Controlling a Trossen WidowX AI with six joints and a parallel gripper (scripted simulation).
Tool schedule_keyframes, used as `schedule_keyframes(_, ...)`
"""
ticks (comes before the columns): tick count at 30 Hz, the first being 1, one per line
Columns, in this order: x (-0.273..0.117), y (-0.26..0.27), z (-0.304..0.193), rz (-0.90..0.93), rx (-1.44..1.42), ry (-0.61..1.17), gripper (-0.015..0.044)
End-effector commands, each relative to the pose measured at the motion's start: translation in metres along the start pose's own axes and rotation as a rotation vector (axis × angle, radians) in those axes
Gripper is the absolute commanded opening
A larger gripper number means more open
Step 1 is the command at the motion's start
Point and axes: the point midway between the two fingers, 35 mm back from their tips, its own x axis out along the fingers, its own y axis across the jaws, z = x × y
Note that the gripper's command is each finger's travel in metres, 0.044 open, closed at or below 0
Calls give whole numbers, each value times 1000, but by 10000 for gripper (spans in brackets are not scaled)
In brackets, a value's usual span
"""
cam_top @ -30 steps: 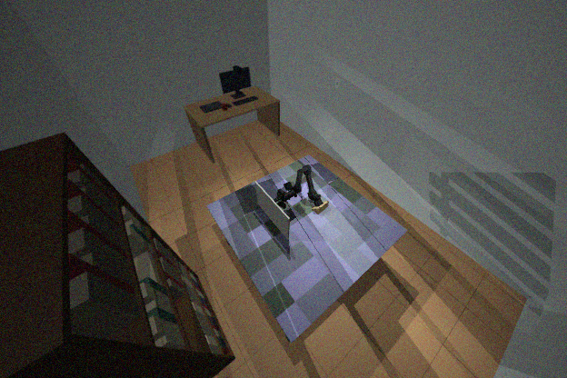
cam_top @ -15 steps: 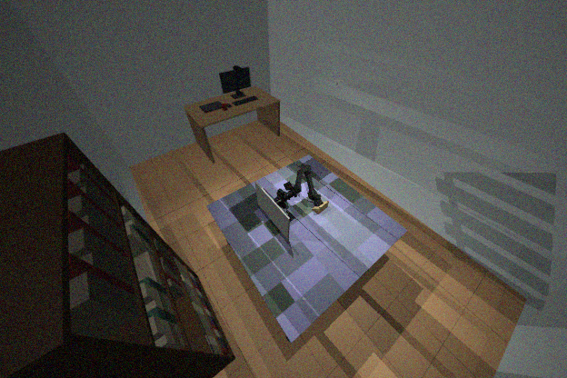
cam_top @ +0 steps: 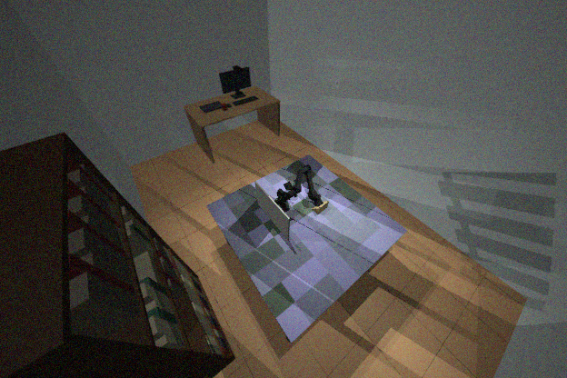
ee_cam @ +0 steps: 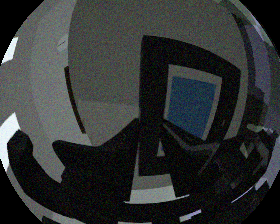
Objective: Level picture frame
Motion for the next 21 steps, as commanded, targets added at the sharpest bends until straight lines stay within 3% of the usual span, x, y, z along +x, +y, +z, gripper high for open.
schedule_keyframes(1, 0, 1, 0, 2, 3, 2, 0)
schedule_keyframes(21, 0, 4, 0, 2, 3, 2, 0)
